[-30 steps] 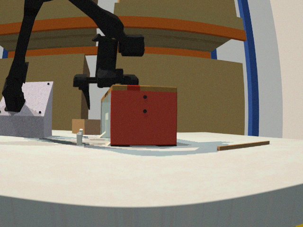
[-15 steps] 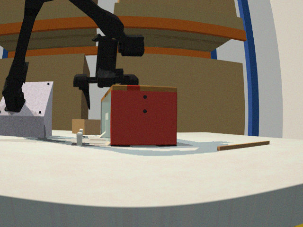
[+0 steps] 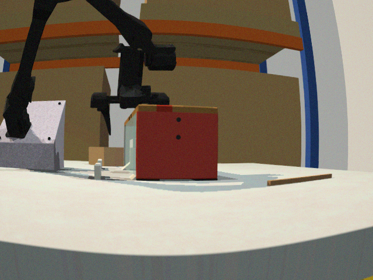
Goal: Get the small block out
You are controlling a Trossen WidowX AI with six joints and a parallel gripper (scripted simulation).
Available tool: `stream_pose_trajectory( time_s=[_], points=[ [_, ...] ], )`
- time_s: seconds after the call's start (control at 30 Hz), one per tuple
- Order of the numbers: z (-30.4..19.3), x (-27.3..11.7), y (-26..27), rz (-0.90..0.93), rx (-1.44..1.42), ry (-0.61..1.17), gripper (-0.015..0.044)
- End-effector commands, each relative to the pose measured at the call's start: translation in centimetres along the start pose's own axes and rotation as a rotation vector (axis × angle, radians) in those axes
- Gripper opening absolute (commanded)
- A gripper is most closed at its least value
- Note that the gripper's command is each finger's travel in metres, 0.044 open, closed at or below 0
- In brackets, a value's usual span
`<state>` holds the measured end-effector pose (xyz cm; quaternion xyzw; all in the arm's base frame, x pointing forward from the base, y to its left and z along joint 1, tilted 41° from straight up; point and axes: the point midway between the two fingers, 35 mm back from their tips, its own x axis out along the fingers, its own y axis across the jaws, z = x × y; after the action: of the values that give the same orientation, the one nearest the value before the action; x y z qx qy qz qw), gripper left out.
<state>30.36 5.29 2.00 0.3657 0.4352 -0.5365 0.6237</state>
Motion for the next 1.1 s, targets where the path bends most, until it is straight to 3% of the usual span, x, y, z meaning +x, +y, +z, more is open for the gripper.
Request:
stream_pose_trajectory(
  time_s=[0.0, 1.07],
  points=[
    [-0.4, 0.3, 0.0, -0.004, 0.005, 0.006, 0.0400],
    [-1.2, 0.6, 0.0, -0.004, 0.005, 0.006, 0.0400]
  ],
)
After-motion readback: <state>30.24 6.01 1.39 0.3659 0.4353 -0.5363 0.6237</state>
